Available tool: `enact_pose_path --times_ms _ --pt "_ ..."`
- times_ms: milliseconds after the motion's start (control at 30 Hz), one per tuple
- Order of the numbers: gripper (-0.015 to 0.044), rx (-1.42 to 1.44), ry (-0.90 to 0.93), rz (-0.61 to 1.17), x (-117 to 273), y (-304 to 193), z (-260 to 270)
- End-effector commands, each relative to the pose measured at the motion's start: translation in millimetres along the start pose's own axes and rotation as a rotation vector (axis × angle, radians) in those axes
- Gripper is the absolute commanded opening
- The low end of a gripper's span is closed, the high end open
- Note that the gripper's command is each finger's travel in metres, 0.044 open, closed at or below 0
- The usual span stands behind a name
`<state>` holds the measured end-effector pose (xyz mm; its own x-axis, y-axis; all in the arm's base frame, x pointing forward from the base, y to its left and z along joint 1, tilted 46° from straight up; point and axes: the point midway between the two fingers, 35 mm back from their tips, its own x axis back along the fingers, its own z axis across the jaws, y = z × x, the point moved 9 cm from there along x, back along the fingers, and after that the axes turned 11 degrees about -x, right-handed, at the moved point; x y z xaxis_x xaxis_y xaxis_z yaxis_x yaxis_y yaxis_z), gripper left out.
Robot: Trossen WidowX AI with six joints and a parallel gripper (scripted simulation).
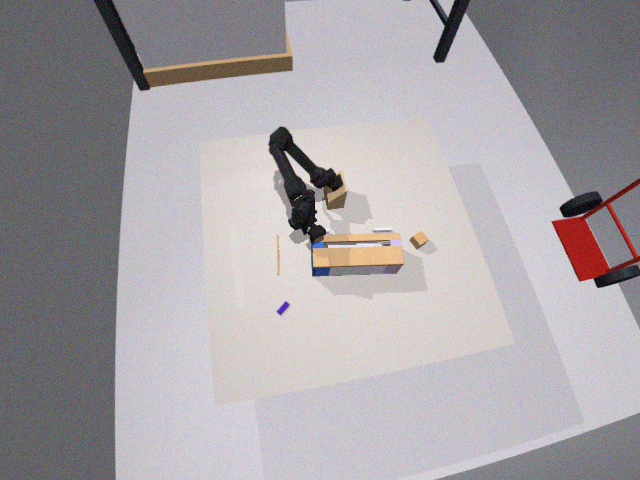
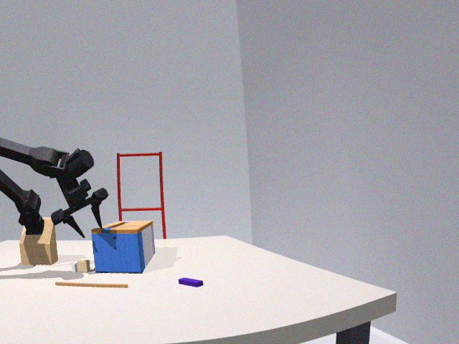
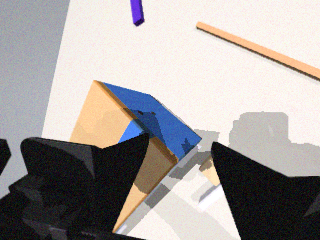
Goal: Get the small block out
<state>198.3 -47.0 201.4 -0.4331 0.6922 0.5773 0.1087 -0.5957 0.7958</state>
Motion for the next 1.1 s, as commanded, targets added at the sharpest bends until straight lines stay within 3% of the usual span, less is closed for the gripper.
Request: enact_pose_path --times_ms 0,300,600,1067 --pt "0.0285 -0.622 -0.011 -0.017 -11 -2 -10" --pt "0.0285 -1.451 -0.025 -0.030 -22 -29 -25" --pt "0.0285 -2.011 -0.030 -0.049 -29 -47 -36" --pt "0.0285 -2.062 -0.030 -0.051 -30 -48 -37"
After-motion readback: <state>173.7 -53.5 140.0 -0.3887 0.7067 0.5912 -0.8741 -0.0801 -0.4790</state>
